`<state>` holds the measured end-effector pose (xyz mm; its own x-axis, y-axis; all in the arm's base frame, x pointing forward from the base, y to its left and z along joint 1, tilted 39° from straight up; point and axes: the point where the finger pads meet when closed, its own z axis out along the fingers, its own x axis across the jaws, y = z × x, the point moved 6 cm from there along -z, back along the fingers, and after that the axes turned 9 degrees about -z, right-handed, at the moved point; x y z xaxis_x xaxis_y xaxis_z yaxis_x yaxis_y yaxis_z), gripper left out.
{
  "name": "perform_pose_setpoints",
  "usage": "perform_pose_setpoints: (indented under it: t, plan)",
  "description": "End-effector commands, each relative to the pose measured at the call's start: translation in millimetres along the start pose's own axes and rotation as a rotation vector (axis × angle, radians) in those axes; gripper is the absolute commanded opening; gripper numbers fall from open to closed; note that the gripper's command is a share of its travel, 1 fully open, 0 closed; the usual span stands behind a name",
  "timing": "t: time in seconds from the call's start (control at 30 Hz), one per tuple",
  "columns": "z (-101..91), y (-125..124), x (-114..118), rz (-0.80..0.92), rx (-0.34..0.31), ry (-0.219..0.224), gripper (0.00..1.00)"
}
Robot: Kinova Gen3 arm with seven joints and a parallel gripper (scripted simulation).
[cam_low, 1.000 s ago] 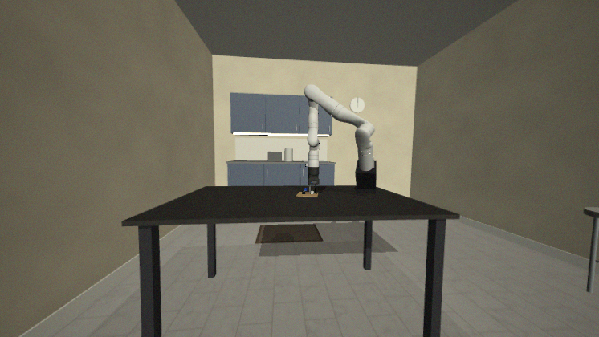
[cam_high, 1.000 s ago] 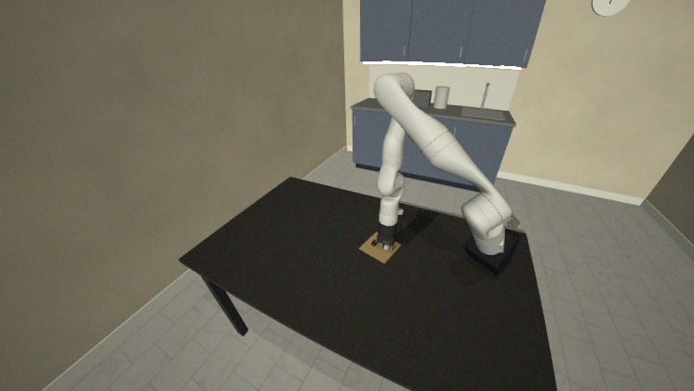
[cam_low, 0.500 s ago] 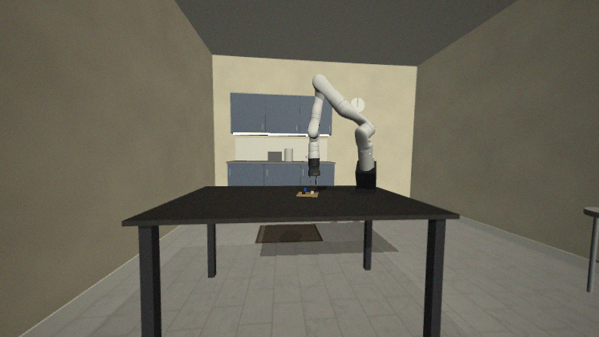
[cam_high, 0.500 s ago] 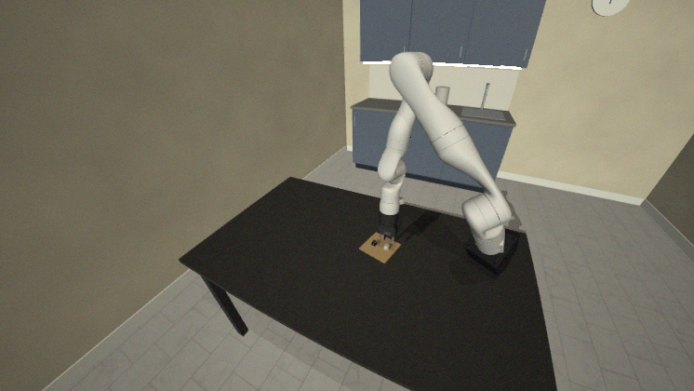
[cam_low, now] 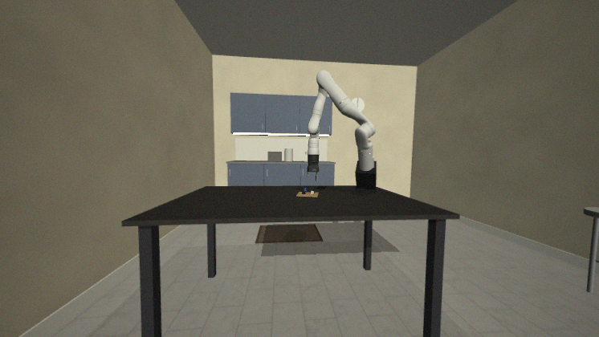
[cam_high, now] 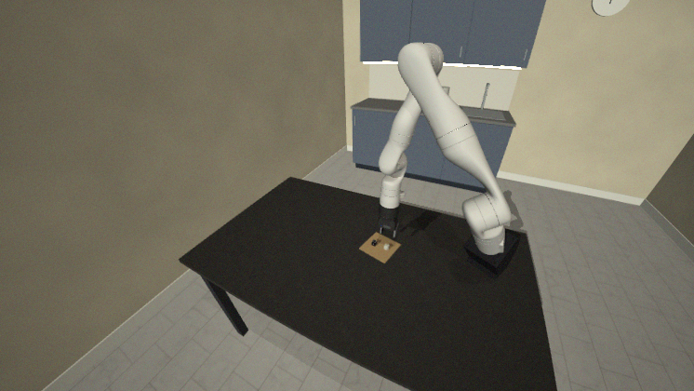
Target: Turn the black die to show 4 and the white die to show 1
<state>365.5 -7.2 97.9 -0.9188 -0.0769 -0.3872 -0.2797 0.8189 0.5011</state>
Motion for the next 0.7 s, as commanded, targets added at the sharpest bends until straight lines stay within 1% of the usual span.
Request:
perform_pose_setpoints:
  t: [0.0, 0.5, 0.67]
  plan:
    - [-1.0, -1.0, -0.2, 0.001, 0.003, -0.002, 1.0]
    - [-1.1, -1.0, -0.2, 0.001, 0.003, -0.002, 1.0]
    - [-3.7, -1.0, -0.2, 0.001, 0.003, -0.002, 1.0]
